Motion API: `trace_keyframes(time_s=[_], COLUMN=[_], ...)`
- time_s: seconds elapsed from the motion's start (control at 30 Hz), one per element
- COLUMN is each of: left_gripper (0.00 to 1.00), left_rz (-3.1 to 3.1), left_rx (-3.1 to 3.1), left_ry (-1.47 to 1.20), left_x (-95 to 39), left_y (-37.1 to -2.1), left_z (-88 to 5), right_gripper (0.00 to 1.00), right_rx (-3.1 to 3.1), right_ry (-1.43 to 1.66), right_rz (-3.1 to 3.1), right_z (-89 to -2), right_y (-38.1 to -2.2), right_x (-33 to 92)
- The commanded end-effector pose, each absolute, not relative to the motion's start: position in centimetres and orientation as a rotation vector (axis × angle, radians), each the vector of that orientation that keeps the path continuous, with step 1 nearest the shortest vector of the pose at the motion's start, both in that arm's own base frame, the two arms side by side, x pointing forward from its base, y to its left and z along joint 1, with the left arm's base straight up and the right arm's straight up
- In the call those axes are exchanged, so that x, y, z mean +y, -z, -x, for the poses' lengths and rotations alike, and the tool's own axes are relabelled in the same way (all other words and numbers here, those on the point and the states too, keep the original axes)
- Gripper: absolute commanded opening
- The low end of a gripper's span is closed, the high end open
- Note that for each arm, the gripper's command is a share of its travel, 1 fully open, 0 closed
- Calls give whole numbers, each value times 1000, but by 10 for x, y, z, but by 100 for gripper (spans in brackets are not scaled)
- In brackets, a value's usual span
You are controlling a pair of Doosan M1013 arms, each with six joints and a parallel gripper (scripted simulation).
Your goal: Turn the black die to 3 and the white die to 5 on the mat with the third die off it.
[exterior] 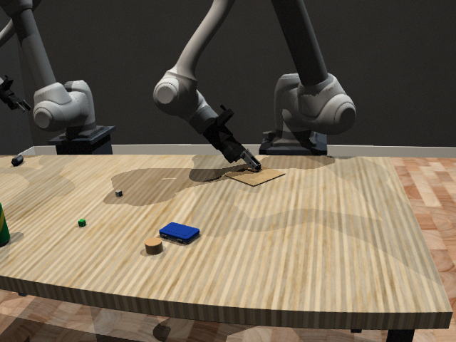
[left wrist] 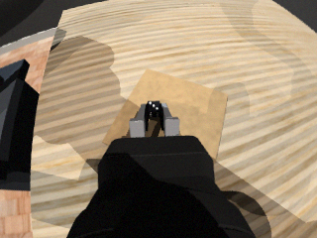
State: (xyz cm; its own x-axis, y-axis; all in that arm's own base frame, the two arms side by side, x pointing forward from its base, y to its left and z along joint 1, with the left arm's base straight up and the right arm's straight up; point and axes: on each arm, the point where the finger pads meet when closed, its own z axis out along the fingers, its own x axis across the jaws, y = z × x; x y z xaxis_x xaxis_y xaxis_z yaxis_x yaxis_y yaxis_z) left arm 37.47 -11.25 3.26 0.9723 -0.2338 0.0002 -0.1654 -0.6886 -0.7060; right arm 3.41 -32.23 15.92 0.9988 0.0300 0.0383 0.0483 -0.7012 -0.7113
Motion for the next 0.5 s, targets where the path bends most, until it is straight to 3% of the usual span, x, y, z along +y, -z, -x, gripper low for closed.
trace_keyframes(time_s=[0.0, 0.47], left_gripper=[34, 34], left_rz=[2342, 2342], left_rx=[284, 284], left_ry=[118, 118], left_x=[-113, -113], left_y=[-30, -24], left_z=[-374, -374], right_gripper=[100, 100], right_rx=[-57, -57], right_ry=[28, 28], right_rz=[2356, 2356], right_z=[-32, -32], right_y=[-159, -159], right_x=[-323, -323])
